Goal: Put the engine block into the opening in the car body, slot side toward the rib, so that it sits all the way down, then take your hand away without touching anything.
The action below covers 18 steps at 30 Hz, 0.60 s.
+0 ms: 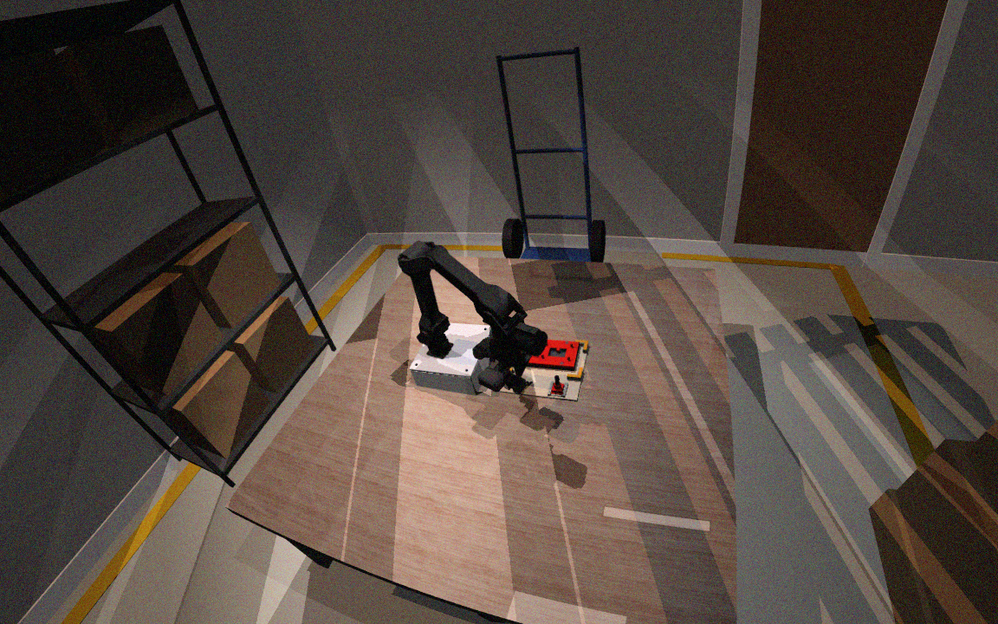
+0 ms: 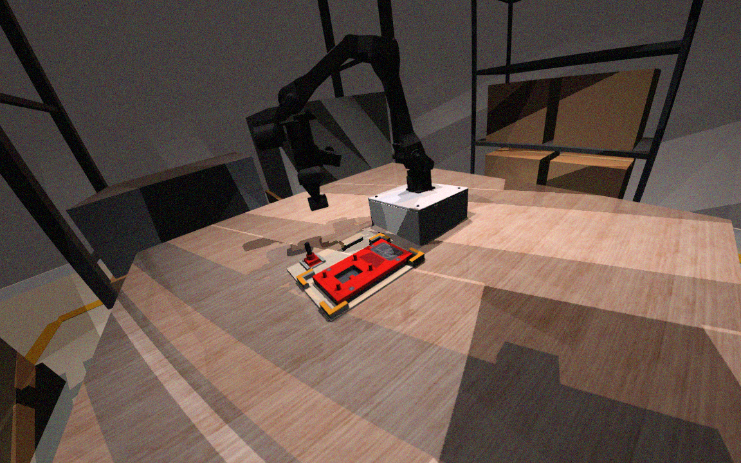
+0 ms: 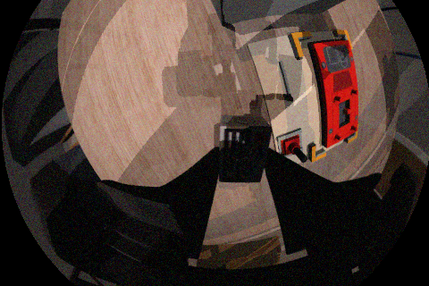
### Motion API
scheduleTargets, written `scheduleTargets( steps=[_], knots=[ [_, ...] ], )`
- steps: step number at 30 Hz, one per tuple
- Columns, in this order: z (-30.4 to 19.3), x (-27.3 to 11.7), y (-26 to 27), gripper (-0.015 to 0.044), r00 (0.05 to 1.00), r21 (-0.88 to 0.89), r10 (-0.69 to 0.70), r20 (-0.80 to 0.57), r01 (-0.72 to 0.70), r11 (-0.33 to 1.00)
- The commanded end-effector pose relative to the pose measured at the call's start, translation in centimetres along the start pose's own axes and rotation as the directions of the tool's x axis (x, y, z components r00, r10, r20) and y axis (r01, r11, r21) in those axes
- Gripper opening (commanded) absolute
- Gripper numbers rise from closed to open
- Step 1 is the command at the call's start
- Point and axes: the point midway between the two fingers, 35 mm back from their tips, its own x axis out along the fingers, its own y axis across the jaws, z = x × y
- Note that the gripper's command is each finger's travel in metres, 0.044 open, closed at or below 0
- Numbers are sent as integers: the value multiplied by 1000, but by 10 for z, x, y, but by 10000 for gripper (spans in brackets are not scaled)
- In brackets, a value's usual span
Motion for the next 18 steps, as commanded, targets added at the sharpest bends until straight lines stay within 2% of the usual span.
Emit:
scheduleTargets(
  steps=[1, 8, 18],
  knots=[
    [1, -18, 0, 0, 1000, 6, -3, -8, 3, 1000],
    [2, -22, -1, 0, 1000, -17, -3, -8, 3, 1000],
    [-5, -16, -23, 0, 1000, -350, -6, -8, 3, 937]
  ],
)
